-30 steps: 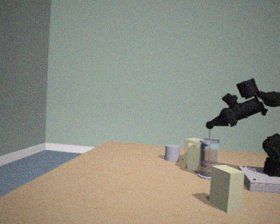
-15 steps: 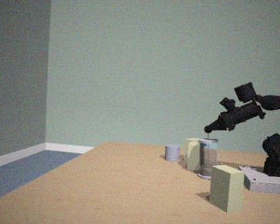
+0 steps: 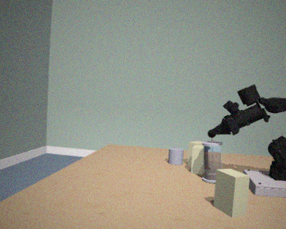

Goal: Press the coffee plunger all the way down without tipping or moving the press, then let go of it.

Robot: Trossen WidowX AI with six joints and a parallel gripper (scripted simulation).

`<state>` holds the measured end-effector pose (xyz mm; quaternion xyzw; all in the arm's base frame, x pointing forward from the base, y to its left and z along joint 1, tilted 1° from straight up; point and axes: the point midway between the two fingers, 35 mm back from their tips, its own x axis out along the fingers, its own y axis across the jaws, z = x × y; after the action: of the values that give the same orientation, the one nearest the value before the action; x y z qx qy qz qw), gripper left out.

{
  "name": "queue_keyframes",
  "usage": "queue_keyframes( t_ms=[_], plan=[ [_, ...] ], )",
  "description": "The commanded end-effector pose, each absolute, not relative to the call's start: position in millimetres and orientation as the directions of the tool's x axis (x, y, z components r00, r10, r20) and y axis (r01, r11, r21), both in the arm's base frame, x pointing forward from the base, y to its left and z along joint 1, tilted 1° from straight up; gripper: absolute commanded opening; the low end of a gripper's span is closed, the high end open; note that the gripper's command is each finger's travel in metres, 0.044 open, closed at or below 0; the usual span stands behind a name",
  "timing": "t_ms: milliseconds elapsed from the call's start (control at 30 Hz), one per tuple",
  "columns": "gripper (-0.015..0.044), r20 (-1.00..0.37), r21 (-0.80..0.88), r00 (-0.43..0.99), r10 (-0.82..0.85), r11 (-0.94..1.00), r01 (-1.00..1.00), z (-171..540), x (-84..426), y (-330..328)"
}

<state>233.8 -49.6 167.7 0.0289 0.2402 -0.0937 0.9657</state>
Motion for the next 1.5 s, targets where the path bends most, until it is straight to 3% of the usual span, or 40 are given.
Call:
queue_keyframes(
  t_ms=[0,1033,1400,1467],
  plan=[
    [0.0129,-0.492,0.018,0.855,-0.165,0.980,0.199,159.7,234.0,-49.5],
    [0.0129,-0.477,0.012,0.863,-0.166,0.981,0.195,165.2,237.6,-50.2],
    [0.0418,-0.477,0.012,0.863,-0.166,0.981,0.195,165.2,237.6,-50.2],
    [0.0440,-0.477,0.012,0.863,-0.166,0.981,0.195,165.2,237.6,-50.2]
  ],
)
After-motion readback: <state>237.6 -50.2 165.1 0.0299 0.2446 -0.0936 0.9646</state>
